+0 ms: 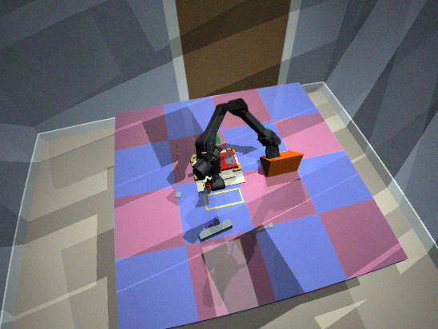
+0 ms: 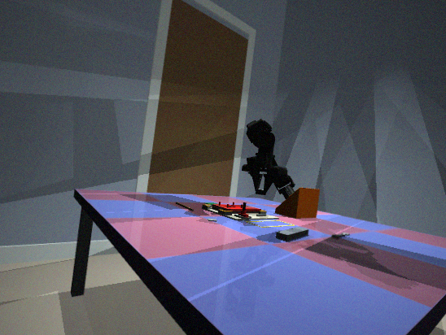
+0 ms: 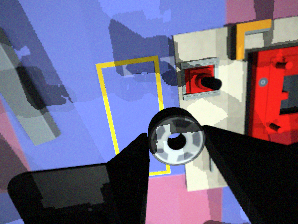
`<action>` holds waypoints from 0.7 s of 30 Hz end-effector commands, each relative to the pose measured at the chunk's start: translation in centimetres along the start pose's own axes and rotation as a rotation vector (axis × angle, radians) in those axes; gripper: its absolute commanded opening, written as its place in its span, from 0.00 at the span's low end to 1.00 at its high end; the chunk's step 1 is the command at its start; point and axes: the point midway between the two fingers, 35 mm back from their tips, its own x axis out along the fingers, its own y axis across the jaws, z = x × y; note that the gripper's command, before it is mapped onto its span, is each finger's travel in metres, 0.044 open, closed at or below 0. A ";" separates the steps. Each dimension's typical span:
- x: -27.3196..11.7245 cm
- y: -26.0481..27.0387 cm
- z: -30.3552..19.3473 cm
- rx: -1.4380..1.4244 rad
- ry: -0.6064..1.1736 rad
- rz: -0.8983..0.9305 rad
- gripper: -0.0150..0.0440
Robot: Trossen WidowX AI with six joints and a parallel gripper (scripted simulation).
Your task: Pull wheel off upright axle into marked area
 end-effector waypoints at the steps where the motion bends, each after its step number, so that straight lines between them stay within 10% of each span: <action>1: 0.2 2.8 -2.1 -0.004 0.014 -0.003 0.25; 21: 2.4 4.1 -3.2 -0.001 0.015 -0.005 0.25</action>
